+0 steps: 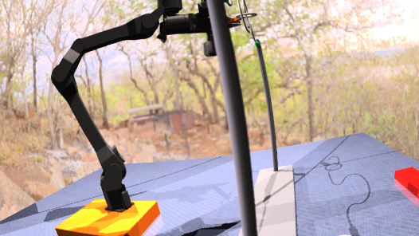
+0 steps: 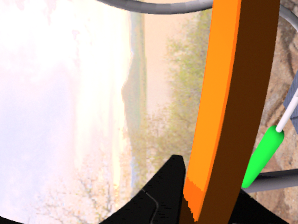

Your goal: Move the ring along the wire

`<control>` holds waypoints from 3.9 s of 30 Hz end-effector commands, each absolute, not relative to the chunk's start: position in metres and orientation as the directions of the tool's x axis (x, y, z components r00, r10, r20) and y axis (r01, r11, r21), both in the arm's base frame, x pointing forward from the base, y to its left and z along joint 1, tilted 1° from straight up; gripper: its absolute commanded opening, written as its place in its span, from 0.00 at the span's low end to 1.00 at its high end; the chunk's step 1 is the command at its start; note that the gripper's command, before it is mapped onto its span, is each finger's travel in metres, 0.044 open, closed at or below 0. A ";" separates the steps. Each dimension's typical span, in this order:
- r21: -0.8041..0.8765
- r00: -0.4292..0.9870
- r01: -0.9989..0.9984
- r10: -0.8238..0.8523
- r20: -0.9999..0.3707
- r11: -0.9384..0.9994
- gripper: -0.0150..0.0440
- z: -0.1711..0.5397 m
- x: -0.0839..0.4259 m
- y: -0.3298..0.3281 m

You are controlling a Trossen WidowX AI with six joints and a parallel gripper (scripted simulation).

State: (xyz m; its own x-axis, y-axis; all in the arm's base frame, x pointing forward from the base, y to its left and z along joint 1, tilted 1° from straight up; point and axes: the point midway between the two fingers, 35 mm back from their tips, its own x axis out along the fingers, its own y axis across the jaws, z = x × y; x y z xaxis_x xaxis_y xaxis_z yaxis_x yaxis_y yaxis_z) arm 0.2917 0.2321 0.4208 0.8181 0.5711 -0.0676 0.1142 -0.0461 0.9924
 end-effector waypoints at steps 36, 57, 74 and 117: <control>0.833 0.829 0.058 0.438 -0.347 0.550 0.00 0.393 0.292 0.221; 0.455 0.849 0.029 0.218 -0.481 0.890 0.00 0.366 0.295 0.196; 0.055 0.868 0.021 0.009 -0.496 0.998 0.00 0.356 0.297 0.168; -0.825 0.904 0.062 -0.383 -0.193 0.562 0.00 0.383 0.303 0.104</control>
State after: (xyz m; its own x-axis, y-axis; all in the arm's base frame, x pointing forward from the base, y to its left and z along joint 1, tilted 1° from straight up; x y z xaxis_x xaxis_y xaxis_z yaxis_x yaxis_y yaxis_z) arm 0.3047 0.1091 0.3767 0.9029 -0.3650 -0.2271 0.0470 0.6090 -0.7918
